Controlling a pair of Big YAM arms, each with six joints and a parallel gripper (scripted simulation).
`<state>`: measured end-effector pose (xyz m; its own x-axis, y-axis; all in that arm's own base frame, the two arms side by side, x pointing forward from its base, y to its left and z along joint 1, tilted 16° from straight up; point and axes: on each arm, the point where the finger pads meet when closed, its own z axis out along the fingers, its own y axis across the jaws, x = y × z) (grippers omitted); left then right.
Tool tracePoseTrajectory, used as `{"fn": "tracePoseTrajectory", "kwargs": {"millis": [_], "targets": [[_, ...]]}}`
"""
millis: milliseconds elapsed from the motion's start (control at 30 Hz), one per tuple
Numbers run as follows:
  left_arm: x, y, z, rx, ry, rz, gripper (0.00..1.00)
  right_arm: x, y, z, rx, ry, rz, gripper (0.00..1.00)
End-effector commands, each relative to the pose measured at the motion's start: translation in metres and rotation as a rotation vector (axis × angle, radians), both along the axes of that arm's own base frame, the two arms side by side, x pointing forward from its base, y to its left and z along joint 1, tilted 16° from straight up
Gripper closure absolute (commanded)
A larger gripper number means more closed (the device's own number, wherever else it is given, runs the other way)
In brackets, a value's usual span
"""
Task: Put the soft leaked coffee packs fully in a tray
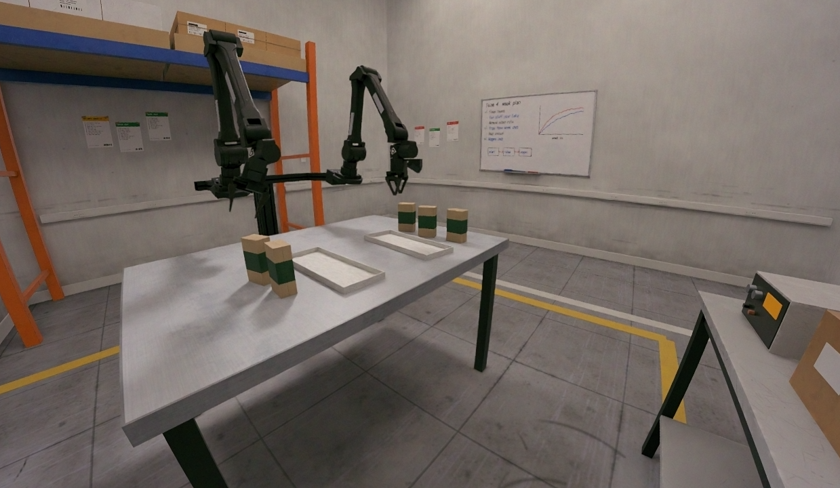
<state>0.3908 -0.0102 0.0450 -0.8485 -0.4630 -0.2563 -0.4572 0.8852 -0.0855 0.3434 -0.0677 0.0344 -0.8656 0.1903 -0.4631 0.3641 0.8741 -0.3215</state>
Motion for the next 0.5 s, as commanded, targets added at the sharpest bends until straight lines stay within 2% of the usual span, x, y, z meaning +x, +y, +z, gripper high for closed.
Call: {"fn": "tracePoseTrajectory", "kwargs": {"millis": [0,100,167,300,367,467], "targets": [[-0.007,0.023,0.005,0.011,-0.03,-0.042,0.24,0.037,0.016,0.01,0.008,0.058,0.159,0.24],[-0.011,0.03,0.004,0.011,-0.029,-0.042,0.24,0.039,0.01,0.01,0.025,0.071,0.172,0.24],[-0.02,0.044,0.001,0.013,-0.029,-0.042,0.24,0.042,0.01,0.022,0.055,0.064,0.24,0.24],[-0.038,0.072,-0.004,0.016,-0.028,-0.042,0.24,0.042,0.009,0.023,0.118,0.116,0.376,0.24],[-0.047,0.087,-0.006,0.017,-0.028,-0.042,0.24,0.04,0.008,0.011,0.161,0.174,0.442,0.24],[-0.06,0.108,-0.01,0.02,-0.027,-0.042,0.24,0.04,0.008,0.011,0.212,0.213,0.542,0.24]]}}
